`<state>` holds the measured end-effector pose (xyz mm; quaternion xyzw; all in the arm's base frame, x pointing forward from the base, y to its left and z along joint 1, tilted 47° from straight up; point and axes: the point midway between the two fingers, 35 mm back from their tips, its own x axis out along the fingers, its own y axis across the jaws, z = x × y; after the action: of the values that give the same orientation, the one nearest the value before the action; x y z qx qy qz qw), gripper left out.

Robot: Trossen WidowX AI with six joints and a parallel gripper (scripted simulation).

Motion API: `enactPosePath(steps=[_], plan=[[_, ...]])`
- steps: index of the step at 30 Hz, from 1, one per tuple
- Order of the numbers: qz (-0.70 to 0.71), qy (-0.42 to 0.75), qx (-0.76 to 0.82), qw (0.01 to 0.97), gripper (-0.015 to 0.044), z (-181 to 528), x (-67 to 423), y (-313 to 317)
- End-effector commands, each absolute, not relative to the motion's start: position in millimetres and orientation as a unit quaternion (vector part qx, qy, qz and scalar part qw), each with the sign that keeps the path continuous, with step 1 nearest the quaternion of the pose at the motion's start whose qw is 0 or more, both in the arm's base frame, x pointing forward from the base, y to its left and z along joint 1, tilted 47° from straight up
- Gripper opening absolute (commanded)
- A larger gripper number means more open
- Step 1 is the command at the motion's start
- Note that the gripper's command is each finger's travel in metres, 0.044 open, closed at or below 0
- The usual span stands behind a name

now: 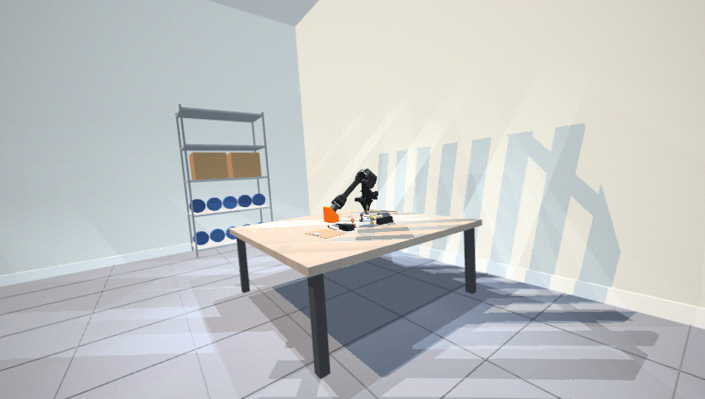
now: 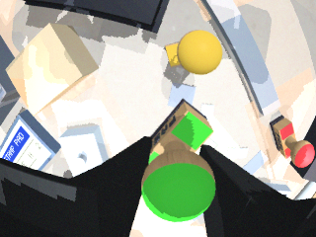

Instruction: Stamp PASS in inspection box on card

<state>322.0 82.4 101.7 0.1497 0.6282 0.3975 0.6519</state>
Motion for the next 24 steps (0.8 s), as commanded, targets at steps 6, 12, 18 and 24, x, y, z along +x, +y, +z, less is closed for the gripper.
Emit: enactPosePath(steps=[6, 12, 18, 24], plan=[[0.401, 0.628, 0.155, 0.649, 0.0, 126, 341, 112], [0.401, 0.628, 0.155, 0.649, 0.0, 123, 341, 115], [0.401, 0.628, 0.154, 0.649, 0.0, 116, 341, 122], [0.401, 0.628, 0.154, 0.649, 0.0, 109, 340, 130]])
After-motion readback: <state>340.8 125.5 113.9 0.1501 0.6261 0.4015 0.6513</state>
